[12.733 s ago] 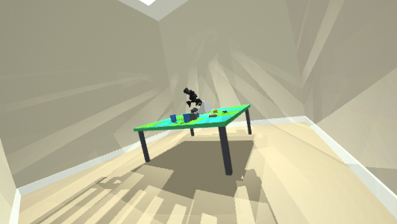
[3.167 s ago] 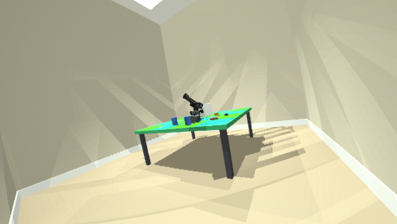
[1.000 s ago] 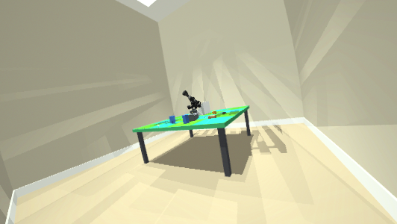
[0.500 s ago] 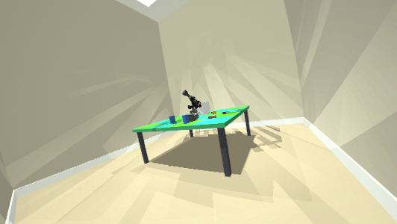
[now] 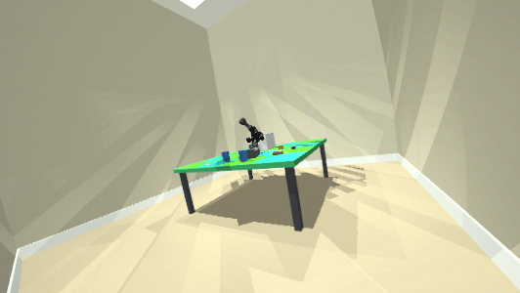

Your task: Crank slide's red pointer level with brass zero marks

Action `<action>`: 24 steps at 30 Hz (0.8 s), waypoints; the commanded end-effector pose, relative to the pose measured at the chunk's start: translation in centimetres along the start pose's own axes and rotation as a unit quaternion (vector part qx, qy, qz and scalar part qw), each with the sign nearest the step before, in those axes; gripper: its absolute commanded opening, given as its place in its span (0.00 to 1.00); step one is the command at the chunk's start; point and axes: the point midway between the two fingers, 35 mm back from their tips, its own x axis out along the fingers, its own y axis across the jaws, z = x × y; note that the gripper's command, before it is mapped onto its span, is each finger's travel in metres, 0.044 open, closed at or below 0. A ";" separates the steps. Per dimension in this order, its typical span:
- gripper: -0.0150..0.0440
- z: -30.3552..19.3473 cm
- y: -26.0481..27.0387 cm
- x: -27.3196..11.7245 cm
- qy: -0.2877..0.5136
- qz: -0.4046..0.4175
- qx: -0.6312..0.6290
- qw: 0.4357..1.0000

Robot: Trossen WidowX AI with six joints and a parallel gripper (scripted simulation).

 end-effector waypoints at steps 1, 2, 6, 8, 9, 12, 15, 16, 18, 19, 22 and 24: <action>0.25 0.0 0.9 0.0 -0.003 0.013 -0.005 1.000; 0.25 0.0 0.9 0.0 -0.003 0.013 -0.005 1.000; 0.25 -0.1 1.1 0.0 -0.003 0.013 -0.005 1.000; 0.25 -0.1 1.1 0.0 -0.003 0.013 -0.005 1.000; 0.25 -0.1 1.1 0.0 -0.003 0.013 -0.005 1.000; 0.25 -0.1 1.2 0.1 -0.003 0.013 -0.005 1.000; 0.25 -0.2 1.3 0.1 -0.003 0.013 -0.005 1.000; 0.25 -0.2 1.4 0.1 -0.003 0.013 -0.005 1.000; 0.25 -0.2 1.4 0.1 -0.003 0.013 -0.005 1.000; 0.25 -0.2 1.5 0.2 -0.003 0.013 -0.005 1.000; 0.25 -0.2 1.5 0.2 -0.003 0.013 -0.005 1.000; 0.25 -0.3 1.6 0.2 -0.003 0.013 -0.005 1.000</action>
